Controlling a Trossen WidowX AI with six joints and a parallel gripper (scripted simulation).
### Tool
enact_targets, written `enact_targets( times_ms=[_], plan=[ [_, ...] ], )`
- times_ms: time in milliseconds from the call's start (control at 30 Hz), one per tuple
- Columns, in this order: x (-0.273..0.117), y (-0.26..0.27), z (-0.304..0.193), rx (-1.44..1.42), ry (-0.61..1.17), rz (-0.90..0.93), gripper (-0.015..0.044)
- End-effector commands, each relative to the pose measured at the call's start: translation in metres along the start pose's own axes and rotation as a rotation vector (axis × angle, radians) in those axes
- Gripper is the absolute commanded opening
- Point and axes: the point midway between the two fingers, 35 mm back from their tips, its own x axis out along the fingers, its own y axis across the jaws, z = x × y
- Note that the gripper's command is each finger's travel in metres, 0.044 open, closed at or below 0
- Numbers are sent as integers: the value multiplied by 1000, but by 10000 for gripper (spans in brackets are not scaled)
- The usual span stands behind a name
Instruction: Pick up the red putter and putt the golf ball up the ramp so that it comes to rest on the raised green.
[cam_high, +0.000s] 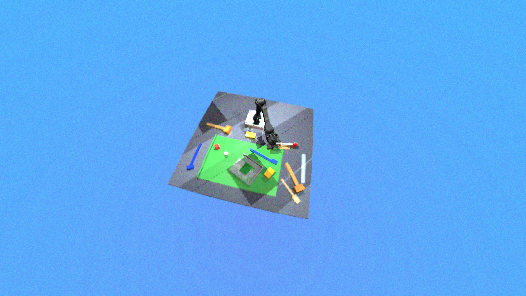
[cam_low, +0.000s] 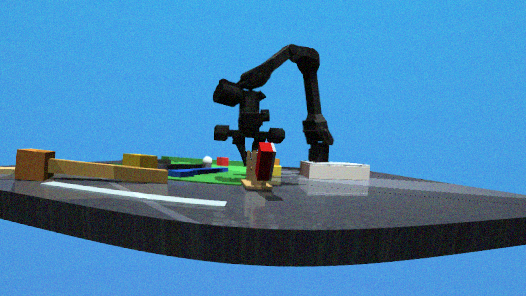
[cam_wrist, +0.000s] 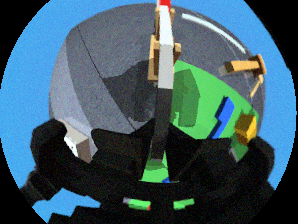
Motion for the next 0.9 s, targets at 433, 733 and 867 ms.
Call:
enact_targets(
  times_ms=[433, 733, 867],
  plan=[
    [-92, 0, 26, -4, -9, -11, 0],
    [-91, -12, 1, 119, 13, -33, 0],
    [-98, -19, -20, 229, 28, -50, 0]
  ],
)
